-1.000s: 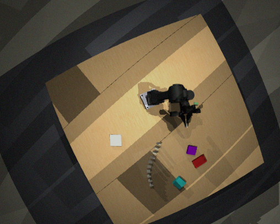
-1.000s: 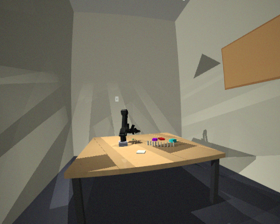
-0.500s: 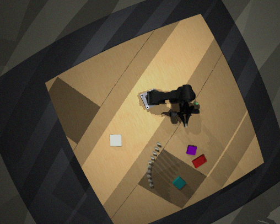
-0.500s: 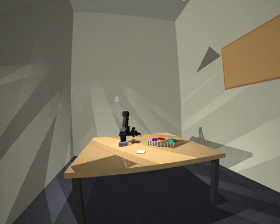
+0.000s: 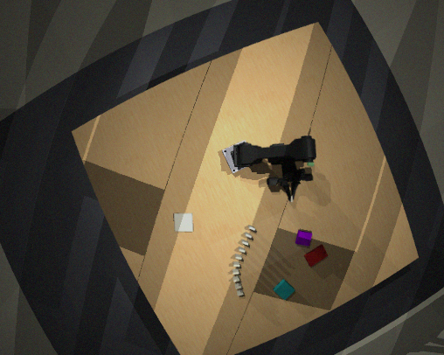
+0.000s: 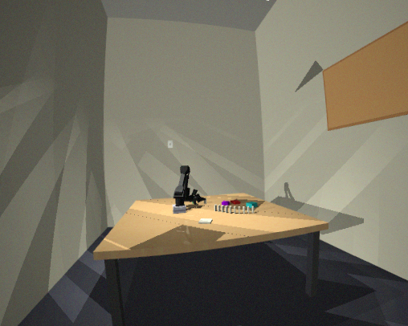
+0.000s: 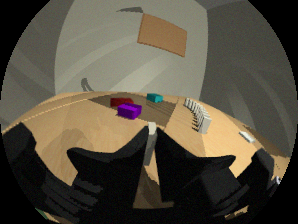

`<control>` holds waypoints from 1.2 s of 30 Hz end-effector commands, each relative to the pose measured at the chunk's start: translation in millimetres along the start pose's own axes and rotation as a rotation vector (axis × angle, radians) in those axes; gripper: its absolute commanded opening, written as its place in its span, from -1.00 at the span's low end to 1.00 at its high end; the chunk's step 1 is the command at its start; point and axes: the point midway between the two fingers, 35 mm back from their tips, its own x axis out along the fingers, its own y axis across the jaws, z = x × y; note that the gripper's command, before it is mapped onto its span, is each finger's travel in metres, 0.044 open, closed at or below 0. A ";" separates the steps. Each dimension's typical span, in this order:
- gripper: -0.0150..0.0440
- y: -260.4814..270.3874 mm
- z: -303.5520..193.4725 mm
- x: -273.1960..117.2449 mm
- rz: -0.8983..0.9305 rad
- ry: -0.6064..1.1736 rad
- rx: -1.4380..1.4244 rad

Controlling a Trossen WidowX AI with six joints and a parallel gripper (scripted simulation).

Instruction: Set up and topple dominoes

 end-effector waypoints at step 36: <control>1.00 0.9 15.4 0.3 -0.002 0.006 0.005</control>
